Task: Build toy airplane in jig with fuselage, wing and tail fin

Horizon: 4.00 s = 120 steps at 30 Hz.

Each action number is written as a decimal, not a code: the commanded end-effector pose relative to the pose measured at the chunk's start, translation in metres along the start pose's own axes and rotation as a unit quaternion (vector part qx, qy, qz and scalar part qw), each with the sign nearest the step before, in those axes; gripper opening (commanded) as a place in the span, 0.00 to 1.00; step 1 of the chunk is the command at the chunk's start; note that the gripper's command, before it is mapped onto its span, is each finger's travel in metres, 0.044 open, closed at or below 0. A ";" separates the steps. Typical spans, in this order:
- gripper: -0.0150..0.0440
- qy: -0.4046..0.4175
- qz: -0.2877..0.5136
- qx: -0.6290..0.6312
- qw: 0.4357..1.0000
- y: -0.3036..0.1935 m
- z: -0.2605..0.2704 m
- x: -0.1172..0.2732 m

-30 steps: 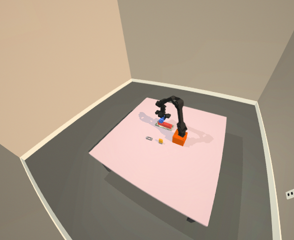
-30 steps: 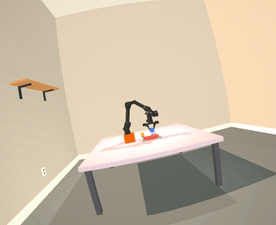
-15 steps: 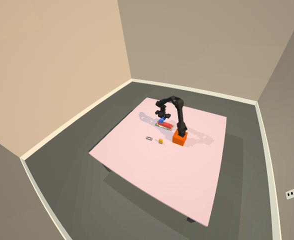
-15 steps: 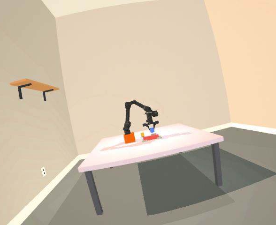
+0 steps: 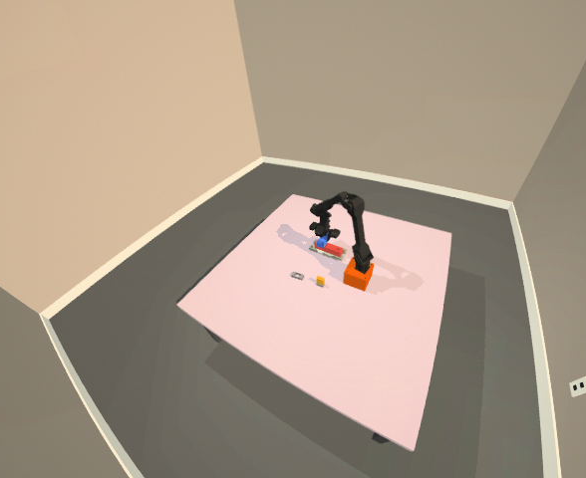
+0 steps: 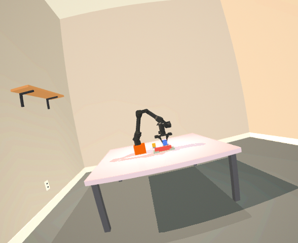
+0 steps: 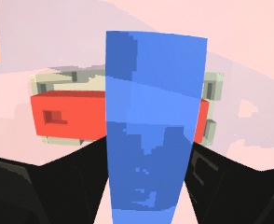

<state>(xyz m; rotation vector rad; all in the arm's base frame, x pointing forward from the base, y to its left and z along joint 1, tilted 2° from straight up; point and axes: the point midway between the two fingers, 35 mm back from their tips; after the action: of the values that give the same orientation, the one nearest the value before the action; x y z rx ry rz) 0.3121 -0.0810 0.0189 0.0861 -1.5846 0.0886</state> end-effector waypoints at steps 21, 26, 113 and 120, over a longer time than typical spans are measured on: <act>0.59 0.005 0.000 0.003 1.000 0.000 0.003 -0.020; 0.59 0.005 0.000 0.003 1.000 0.001 0.004 -0.021; 1.00 0.003 0.003 -0.693 0.721 -0.002 -0.006 0.069; 1.00 0.005 -0.001 -0.693 0.721 0.086 -0.002 0.072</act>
<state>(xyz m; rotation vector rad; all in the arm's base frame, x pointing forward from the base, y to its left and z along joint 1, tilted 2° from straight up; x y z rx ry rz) 0.3133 -0.0324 0.0920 -1.1026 -1.2828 -1.1217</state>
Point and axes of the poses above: the point midway between the two fingers, 35 mm back from their tips, its own x axis back along the fingers, its own z axis across the jaws, y = z × x, and after that the axes turned 1 degree about -x, right-handed
